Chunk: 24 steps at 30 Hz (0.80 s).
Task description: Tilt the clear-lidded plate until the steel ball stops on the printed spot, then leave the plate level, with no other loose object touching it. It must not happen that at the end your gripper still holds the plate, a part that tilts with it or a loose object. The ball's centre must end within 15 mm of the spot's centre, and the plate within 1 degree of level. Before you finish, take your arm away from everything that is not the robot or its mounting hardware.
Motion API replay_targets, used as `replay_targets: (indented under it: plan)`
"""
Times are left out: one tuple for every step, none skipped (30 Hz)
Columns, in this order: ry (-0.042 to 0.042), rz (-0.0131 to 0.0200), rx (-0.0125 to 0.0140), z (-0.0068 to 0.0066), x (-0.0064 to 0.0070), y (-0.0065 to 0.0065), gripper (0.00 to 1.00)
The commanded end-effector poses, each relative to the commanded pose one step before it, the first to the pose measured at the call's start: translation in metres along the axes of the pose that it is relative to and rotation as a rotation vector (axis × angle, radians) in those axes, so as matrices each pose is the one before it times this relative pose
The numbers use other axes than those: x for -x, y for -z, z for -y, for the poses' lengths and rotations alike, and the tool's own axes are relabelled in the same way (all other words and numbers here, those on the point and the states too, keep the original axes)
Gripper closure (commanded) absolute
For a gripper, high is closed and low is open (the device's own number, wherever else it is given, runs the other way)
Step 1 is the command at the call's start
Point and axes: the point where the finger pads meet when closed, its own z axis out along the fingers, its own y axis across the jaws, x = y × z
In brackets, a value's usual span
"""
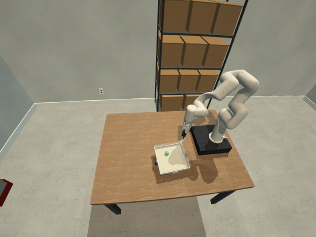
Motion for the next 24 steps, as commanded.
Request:
replay_targets:
  plan:
    - [0.00021,-0.00296,-0.00239,0.00132,-0.00034,0.00182,1.00]
    - [0.00000,0.00000,0.00000,0.00006,0.00006,0.00014,1.00]
    - [0.00000,0.00000,0.00000,0.00006,0.00006,0.00014,1.00]
    - [0.00000,0.00000,0.00000,0.00006,0.00006,0.00014,1.00]
    - [0.00000,0.00000,0.00000,0.00006,0.00006,0.00014,1.00]
    - [0.00000,0.00000,0.00000,0.00000,0.00000,0.00000,1.00]
    - [0.00000,0.00000,0.00000,0.00000,0.00000,0.00000,1.00]
    - [0.00000,0.00000,0.00000,0.00000,0.00000,0.00000,1.00]
    - [0.00000,0.00000,0.00000,0.00000,0.00000,0.00000,1.00]
    - [0.00000,0.00000,0.00000,0.00000,0.00000,0.00000,1.00]
    - [0.00000,0.00000,0.00000,0.00000,0.00000,0.00000,1.00]
    - [0.00000,0.00000,0.00000,0.00000,0.00000,0.00000,1.00]
    - [0.00000,0.00000,0.00000,-0.00020,-0.00009,-0.00044,1.00]
    - [0.00000,0.00000,0.00000,-0.00019,-0.00009,-0.00045,1.00]
    - [0.00000,0.00000,0.00000,-0.00019,-0.00009,-0.00045,1.00]
    - [0.00000,0.00000,0.00000,-0.00019,-0.00009,-0.00045,1.00]
    - [0.00000,0.00000,0.00000,-0.00007,-0.00006,-0.00016,1.00]
    - [0.00000,0.00000,0.00000,-0.00007,-0.00006,-0.00016,1.00]
    - [0.00000,0.00000,0.00000,-0.00007,-0.00006,-0.00016,1.00]
    - [0.00000,0.00000,0.00000,-0.00007,-0.00006,-0.00016,1.00]
    - [0.00000,0.00000,0.00000,-0.00007,-0.00006,-0.00016,1.00]
    - [0.00000,0.00000,0.00000,-0.00007,-0.00006,-0.00016,1.00]
    - [0.00000,0.00000,0.00000,0.00000,0.00000,0.00000,1.00]
    - [0.00000,0.00000,0.00000,0.00000,0.00000,0.00000,1.00]
